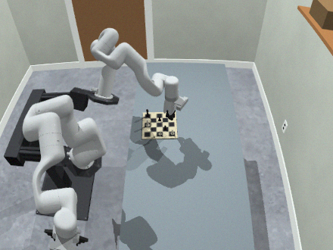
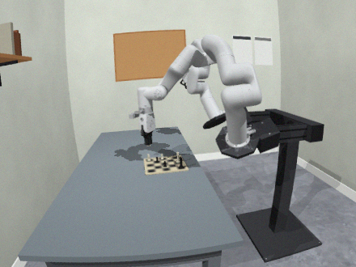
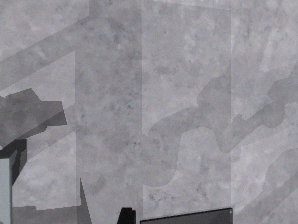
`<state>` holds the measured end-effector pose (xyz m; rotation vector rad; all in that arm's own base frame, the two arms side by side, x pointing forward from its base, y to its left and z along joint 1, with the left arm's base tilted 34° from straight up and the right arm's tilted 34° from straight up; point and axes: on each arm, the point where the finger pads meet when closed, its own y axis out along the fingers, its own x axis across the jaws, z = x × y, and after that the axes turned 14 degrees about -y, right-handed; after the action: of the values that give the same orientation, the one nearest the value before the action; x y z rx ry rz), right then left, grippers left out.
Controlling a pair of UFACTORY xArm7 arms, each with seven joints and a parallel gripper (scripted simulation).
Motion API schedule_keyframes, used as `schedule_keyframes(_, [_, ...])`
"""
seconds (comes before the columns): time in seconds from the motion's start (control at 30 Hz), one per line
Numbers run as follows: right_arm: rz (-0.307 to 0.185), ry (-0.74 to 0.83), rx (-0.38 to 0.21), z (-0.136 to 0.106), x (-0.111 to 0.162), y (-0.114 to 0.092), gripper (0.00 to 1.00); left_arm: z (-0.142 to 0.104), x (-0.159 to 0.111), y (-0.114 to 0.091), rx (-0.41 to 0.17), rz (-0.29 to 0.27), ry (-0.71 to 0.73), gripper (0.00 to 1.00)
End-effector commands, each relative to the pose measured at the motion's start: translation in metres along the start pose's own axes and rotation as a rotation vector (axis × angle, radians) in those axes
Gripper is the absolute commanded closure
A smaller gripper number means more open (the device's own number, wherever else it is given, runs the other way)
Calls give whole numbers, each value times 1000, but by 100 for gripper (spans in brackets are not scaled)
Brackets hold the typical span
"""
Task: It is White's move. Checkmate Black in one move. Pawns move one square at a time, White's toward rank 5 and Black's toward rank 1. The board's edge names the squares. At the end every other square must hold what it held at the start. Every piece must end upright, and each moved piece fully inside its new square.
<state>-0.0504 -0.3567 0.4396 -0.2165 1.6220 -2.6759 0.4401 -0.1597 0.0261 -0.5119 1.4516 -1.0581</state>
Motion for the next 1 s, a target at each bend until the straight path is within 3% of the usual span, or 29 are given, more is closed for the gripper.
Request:
schedule_keyframes(0.0, [0, 1, 4, 1, 1, -1, 0, 1, 0, -4, 2, -1, 0, 100])
schedule_keyframes(0.23, [0, 1, 4, 1, 1, -1, 0, 0, -7, -5, 4, 0, 13, 100])
schedule_keyframes(0.37, [0, 1, 4, 1, 1, -1, 0, -17, -76, -7, 9, 4, 151, 100])
schedule_keyframes(0.5, [0, 1, 4, 1, 1, -1, 0, -33, -111, -4, 2, 0, 224, 100])
schedule_keyframes(0.97, [0, 1, 4, 1, 1, -1, 0, -33, -111, -3, 2, 0, 224, 100])
